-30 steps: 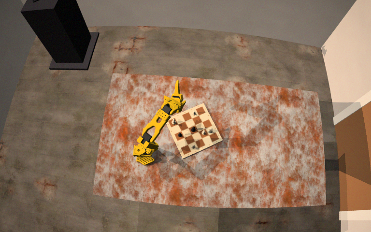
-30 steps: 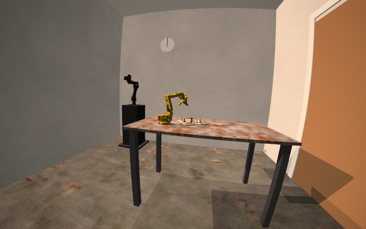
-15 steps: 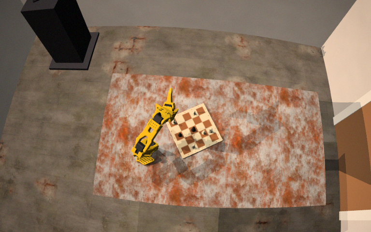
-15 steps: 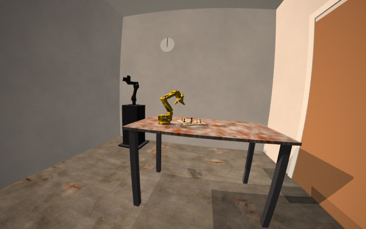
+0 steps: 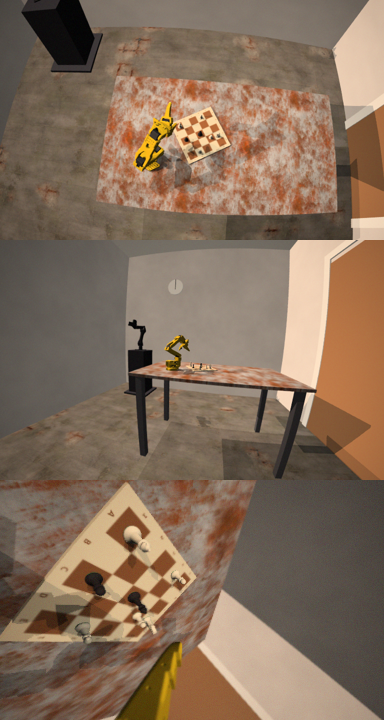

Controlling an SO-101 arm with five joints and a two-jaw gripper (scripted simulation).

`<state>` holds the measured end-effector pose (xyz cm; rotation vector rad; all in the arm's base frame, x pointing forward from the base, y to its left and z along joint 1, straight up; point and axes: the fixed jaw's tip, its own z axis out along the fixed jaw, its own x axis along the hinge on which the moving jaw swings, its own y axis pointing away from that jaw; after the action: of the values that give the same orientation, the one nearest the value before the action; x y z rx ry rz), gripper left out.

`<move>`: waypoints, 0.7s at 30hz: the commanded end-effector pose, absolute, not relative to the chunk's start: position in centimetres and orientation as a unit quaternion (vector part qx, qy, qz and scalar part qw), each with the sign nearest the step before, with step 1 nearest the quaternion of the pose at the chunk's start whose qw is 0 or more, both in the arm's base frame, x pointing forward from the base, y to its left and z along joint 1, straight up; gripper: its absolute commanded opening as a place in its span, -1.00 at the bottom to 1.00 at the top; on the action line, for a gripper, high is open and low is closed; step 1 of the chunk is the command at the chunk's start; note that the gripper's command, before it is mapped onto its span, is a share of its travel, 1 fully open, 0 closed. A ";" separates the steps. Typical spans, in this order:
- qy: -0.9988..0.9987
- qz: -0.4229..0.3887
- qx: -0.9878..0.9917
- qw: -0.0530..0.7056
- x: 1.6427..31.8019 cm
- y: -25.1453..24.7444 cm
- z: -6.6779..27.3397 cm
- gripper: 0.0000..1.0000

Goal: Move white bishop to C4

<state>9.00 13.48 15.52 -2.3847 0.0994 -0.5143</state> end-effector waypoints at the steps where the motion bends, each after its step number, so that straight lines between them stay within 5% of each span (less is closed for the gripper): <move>1: 0.039 -0.195 -0.920 0.339 8.3 12.4 14.9 0.47; 21: 0.043 -0.192 -0.921 0.337 7.4 10.8 13.8 0.40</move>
<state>7.44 11.01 14.21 -2.3815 0.0994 -0.5160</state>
